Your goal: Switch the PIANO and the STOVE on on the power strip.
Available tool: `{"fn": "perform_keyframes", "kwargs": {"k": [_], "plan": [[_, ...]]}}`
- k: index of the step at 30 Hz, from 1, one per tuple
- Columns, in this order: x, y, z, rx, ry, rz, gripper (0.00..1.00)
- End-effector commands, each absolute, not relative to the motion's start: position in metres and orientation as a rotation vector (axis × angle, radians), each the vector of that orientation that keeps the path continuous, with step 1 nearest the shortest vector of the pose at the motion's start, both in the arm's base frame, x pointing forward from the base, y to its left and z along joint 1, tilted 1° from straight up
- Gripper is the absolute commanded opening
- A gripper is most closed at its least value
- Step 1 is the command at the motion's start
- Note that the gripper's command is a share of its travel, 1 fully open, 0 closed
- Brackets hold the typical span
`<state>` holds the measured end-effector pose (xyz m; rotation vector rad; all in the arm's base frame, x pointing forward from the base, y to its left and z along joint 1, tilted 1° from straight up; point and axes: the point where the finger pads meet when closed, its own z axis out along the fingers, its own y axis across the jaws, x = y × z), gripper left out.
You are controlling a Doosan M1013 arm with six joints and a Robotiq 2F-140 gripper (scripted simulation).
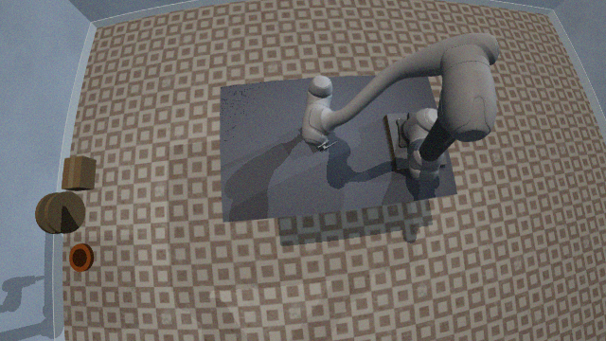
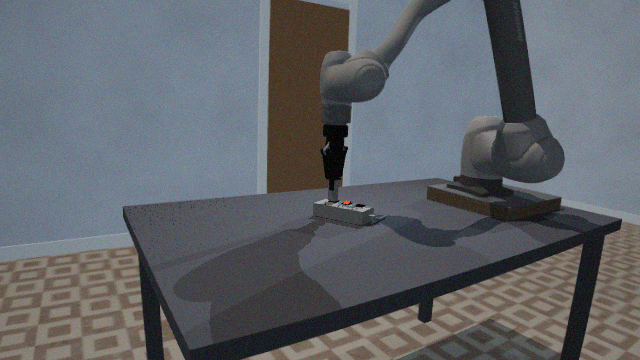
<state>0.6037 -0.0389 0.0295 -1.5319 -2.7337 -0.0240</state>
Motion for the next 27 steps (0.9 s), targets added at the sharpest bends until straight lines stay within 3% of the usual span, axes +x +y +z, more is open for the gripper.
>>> {"fn": "perform_keyframes", "kwargs": {"k": [1, 27], "plan": [[0.6037, -0.0389, 0.0286, -1.532, -2.734, -0.024, 0.00], [0.6037, -0.0390, 0.0340, -1.532, -2.734, -0.024, 0.00]]}}
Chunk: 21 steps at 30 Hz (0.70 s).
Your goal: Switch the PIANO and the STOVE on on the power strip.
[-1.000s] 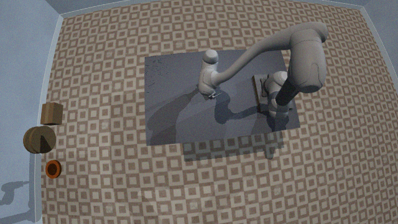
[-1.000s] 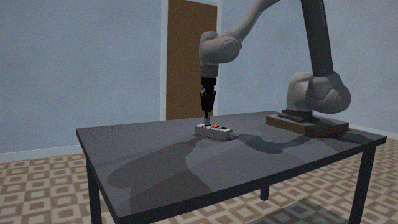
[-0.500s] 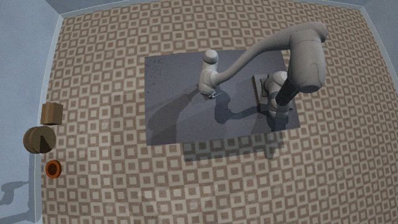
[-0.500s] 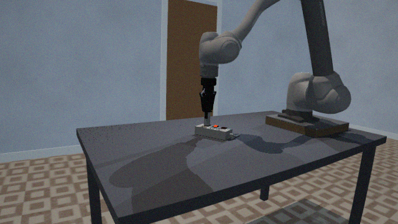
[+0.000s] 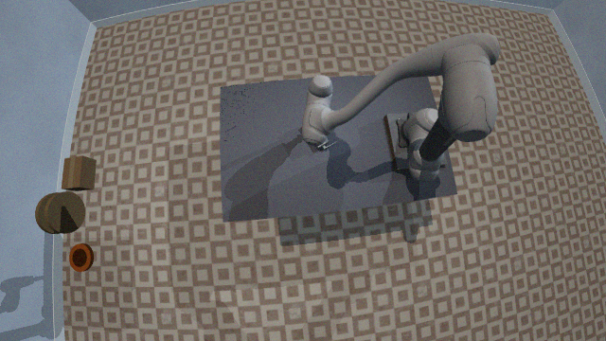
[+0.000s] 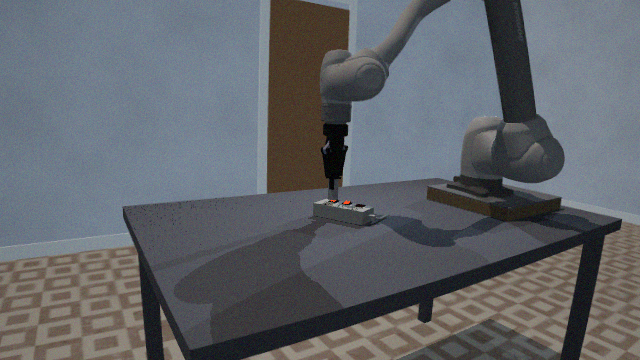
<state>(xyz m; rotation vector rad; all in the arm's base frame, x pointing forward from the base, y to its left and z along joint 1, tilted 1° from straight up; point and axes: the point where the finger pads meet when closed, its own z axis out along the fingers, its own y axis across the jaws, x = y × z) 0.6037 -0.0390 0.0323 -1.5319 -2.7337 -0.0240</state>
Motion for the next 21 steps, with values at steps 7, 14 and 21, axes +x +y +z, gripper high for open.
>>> {"fn": "perform_keyframes", "kwargs": {"k": [7, 14, 21], "plan": [[0.604, -0.039, 0.054, -1.532, -2.734, -0.024, 0.00], [0.604, -0.040, 0.067, -1.532, -2.734, -0.024, 0.00], [0.604, -0.040, 0.068, -1.532, -2.734, -0.024, 0.00]]}}
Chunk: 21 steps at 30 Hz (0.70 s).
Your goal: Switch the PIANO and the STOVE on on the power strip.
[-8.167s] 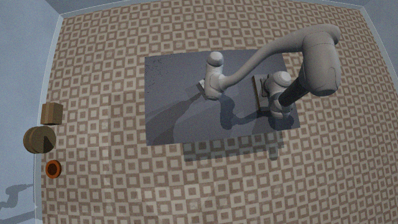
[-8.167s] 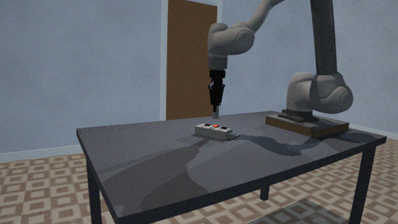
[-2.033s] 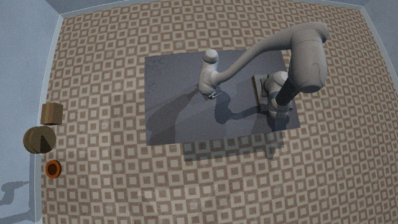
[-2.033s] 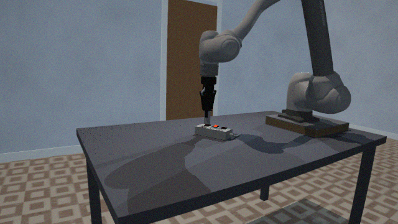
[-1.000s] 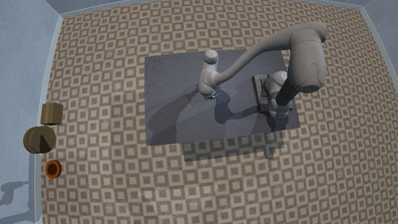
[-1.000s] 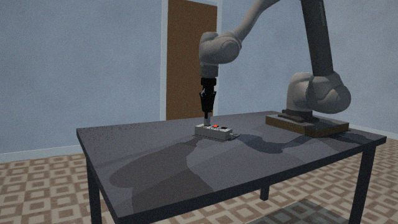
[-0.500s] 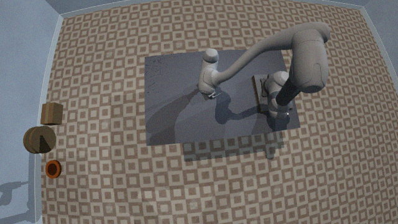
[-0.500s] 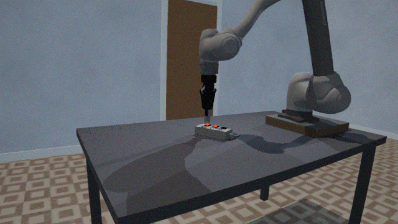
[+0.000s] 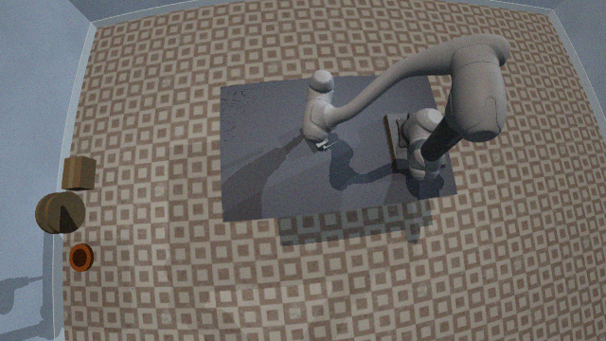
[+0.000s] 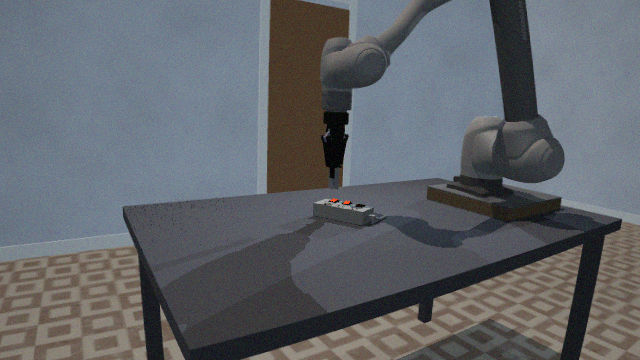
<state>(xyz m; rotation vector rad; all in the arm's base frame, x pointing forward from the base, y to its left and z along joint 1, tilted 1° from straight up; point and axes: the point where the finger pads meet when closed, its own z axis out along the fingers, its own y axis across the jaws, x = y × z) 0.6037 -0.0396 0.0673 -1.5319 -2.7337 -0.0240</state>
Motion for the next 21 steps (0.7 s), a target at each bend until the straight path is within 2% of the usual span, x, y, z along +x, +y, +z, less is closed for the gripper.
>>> {"fn": "perform_keyframes", "kwargs": {"k": [1, 15, 16, 21], "plan": [[0.6037, -0.0396, 0.0677, -1.532, -2.734, -0.024, 0.00], [0.6037, -0.0396, 0.0677, -1.532, -2.734, -0.024, 0.00], [0.6037, -0.0396, 0.0678, -1.532, -2.734, -0.024, 1.00], [0.6037, -0.0397, 0.0722, -1.532, -2.734, -0.024, 1.00]]}}
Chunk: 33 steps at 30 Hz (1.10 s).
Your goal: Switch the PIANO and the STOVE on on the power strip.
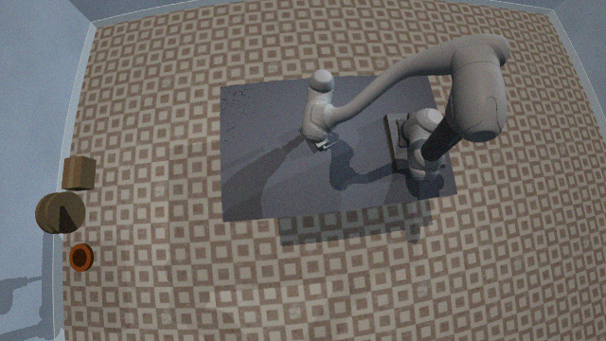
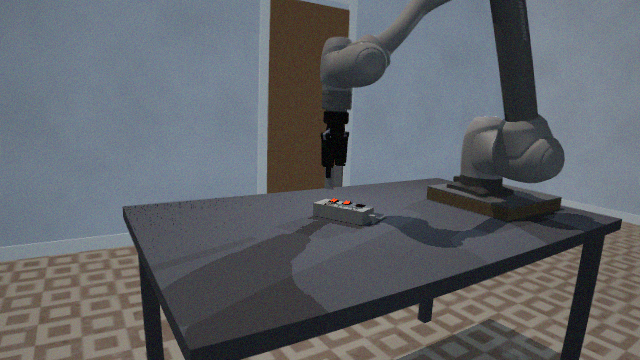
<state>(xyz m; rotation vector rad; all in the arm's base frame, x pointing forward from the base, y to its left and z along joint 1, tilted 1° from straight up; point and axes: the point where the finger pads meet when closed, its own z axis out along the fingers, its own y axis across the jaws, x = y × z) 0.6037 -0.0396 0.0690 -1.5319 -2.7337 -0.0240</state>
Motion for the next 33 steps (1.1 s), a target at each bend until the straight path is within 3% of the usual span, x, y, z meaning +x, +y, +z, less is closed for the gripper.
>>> {"fn": "perform_keyframes", "kwargs": {"k": [1, 20, 33], "plan": [[0.604, -0.040, 0.074, -1.532, -2.734, -0.024, 1.00], [0.604, -0.041, 0.147, -1.532, -2.734, -0.024, 1.00], [0.604, -0.041, 0.152, -1.532, -2.734, -0.024, 1.00]]}}
